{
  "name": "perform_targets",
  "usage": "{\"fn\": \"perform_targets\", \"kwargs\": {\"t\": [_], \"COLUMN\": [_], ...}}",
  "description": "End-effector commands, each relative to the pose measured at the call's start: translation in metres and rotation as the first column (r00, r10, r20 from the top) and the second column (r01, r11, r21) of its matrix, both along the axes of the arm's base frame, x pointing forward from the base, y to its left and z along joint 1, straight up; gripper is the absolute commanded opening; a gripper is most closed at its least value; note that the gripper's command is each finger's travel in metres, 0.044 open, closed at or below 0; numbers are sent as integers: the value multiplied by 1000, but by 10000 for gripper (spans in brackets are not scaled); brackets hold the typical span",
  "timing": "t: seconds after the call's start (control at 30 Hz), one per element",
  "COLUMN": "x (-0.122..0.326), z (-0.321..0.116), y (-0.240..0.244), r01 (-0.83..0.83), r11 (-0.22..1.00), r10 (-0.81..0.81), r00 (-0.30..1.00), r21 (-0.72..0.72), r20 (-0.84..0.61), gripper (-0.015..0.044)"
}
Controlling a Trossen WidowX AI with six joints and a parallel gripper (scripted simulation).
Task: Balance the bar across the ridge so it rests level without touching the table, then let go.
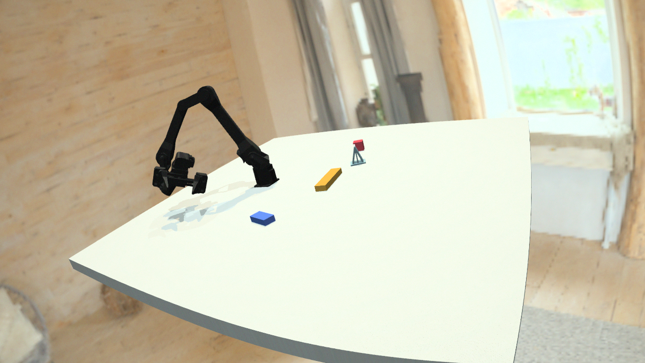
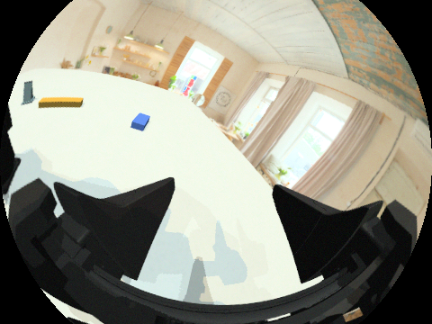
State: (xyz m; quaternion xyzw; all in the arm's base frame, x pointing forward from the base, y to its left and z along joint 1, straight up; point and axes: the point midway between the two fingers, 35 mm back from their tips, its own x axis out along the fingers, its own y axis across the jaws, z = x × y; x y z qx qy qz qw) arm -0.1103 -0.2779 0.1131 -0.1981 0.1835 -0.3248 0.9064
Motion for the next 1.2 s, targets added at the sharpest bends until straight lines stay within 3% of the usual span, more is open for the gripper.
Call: {"fn": "perform_targets", "kwargs": {"t": [0.0, 0.1, 0.53, 1.17], "x": [1, 11, 68, 140], "z": [0, -1, -4, -9], "y": [0, -2, -8, 3], "r01": [-2, -36, -207, -347], "r11": [1000, 998, 927, 701], "r10": [2, 35, 176, 274], "r00": [1000, 999, 977, 938], "r21": [3, 51, 313, 623], "r20": [2, 23, 123, 214], "gripper": [374, 315, 315, 315]}}
